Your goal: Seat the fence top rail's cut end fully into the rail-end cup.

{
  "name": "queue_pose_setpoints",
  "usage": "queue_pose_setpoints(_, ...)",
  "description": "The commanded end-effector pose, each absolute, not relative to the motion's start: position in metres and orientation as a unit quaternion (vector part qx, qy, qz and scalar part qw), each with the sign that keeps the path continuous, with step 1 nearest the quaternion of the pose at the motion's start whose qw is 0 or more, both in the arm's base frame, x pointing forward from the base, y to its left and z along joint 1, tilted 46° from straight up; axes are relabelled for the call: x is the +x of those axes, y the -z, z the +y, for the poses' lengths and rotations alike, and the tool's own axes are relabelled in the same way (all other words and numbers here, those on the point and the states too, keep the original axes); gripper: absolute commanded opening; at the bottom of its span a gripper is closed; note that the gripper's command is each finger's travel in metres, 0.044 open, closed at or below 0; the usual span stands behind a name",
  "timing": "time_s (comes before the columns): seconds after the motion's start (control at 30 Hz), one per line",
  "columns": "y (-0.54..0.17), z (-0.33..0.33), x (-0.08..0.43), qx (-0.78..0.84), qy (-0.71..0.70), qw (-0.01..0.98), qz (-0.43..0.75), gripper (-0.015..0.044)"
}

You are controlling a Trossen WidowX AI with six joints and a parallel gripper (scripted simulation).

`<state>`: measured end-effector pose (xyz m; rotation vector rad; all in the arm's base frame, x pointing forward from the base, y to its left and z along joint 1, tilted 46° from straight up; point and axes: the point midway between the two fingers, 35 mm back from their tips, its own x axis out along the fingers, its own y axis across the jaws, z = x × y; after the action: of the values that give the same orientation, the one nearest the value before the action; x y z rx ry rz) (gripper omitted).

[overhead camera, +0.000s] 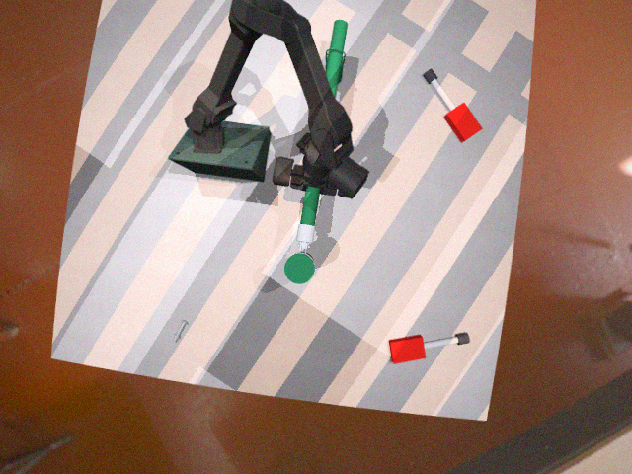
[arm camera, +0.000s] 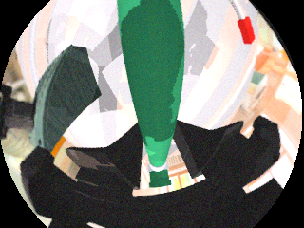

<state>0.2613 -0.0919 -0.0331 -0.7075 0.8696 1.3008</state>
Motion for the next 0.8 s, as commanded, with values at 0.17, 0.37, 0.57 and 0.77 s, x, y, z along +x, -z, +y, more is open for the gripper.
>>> queue_pose_setpoints(0.17,0.033,-0.091,0.261,-0.312,-0.573,0.654,0.383,0.0157)
queue_pose_setpoints(0.37,0.028,-0.092,0.262,-0.312,-0.573,0.654,0.383,0.0315)
queue_pose_setpoints(0.57,-0.002,-0.092,0.262,-0.312,-0.573,0.653,0.383,0.0440)
queue_pose_setpoints(0.77,-0.023,-0.091,0.261,-0.312,-0.574,0.653,0.383,0.0440)
